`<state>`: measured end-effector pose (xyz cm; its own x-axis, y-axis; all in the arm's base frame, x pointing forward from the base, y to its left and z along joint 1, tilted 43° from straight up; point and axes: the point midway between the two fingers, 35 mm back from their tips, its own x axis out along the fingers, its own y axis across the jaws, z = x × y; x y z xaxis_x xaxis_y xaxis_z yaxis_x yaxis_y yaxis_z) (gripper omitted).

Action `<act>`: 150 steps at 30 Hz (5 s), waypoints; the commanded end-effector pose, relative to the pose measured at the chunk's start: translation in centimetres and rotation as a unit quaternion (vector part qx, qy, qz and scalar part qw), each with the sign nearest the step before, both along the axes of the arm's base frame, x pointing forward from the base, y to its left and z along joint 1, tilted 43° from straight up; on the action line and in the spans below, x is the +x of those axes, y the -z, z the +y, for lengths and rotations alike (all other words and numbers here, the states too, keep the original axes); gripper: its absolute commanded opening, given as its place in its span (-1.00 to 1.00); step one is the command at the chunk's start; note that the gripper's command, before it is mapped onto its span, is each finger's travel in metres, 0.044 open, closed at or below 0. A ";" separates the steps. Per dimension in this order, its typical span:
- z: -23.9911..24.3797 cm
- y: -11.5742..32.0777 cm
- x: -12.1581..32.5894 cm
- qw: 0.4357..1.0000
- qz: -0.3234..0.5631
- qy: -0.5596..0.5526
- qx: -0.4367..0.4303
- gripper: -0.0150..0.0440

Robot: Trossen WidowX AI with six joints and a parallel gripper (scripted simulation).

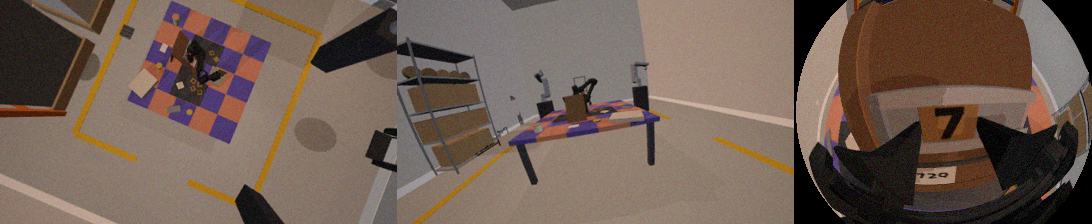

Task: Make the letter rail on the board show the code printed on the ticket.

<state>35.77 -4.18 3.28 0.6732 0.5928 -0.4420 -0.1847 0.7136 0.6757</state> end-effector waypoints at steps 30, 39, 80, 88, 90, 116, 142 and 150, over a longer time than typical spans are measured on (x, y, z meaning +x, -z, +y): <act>1.5 -1.3 -0.3 1.000 0.003 0.001 0.001 -0.49; 1.9 -1.7 -0.4 1.000 0.003 0.001 0.001 -0.49; 0.1 -2.8 -2.2 1.000 0.003 0.001 0.000 0.51; -0.2 -3.0 -2.5 1.000 0.003 0.001 0.000 0.51; -0.3 -3.0 -2.6 1.000 0.003 0.001 0.000 0.51; -0.8 -3.4 -3.2 1.000 0.006 0.003 0.000 -0.38; -3.2 -1.5 0.3 0.976 0.171 -0.122 -0.062 -0.49; -3.0 -1.9 0.2 0.940 0.245 -0.230 -0.064 -0.49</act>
<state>36.19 -7.62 5.04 0.2984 0.6545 -0.6946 -0.1341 0.7493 0.6485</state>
